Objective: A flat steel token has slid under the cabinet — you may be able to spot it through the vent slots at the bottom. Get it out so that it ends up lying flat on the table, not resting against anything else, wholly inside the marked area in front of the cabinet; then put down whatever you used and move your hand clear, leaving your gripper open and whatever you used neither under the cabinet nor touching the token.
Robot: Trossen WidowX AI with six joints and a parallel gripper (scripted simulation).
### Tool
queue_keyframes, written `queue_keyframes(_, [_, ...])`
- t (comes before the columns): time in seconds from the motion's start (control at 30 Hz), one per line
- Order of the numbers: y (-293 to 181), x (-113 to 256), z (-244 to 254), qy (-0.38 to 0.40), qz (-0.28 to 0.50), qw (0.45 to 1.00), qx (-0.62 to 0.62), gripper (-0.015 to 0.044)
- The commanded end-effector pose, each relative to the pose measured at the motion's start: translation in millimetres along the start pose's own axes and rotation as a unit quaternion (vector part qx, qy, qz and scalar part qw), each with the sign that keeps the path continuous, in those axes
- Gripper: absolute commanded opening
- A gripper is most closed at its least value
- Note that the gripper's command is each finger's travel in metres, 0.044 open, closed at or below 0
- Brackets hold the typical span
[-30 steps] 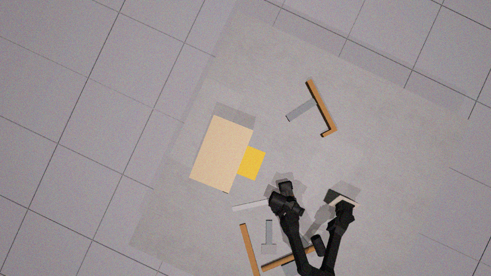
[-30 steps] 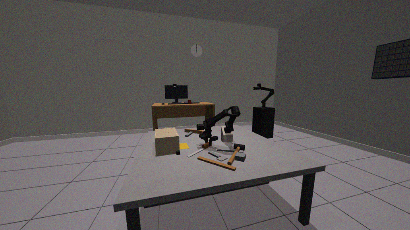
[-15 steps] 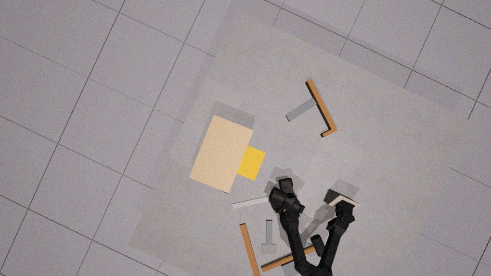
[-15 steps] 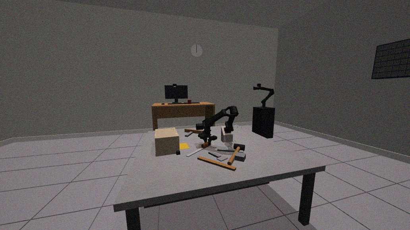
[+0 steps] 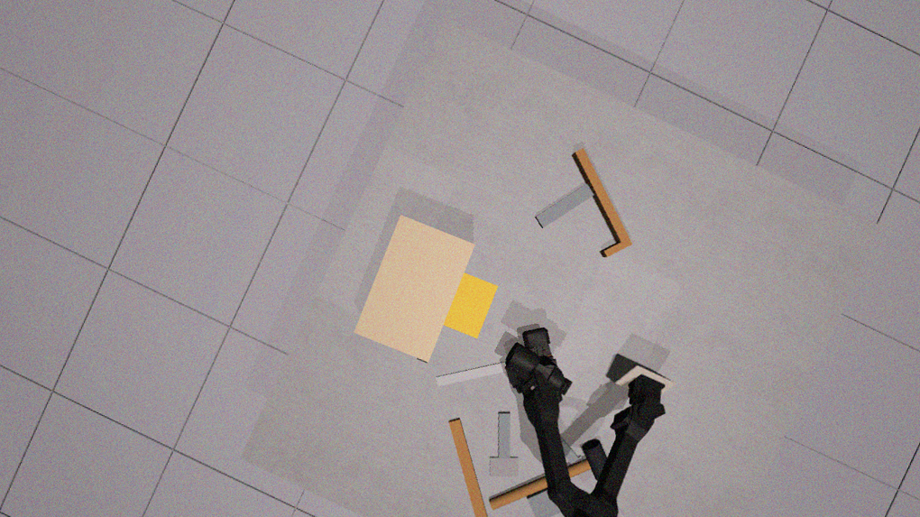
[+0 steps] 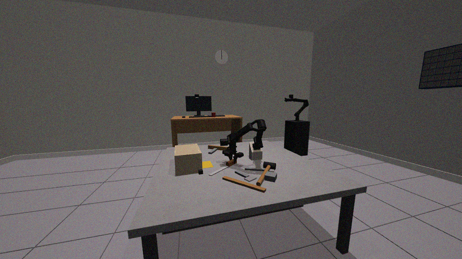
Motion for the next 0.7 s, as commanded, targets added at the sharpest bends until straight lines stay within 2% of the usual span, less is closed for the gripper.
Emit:
queue_keyframes(0.0, [0, 2, -7, -0.003, -0.003, 1.000, -0.002, 0.0000])
queue_keyframes(0.67, [-5, 2, -25, -0.004, -0.003, 1.000, -0.002, 0.0000])
Point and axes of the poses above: the point midway between the two fingers, 35 mm back from their tips, its own x axis back along the fingers, its own z axis across the jaws, y = z × x, the point moved 2 cm from there along x, back along the fingers, and after that the axes turned 2 degrees about -x, right-handed, at the moved point
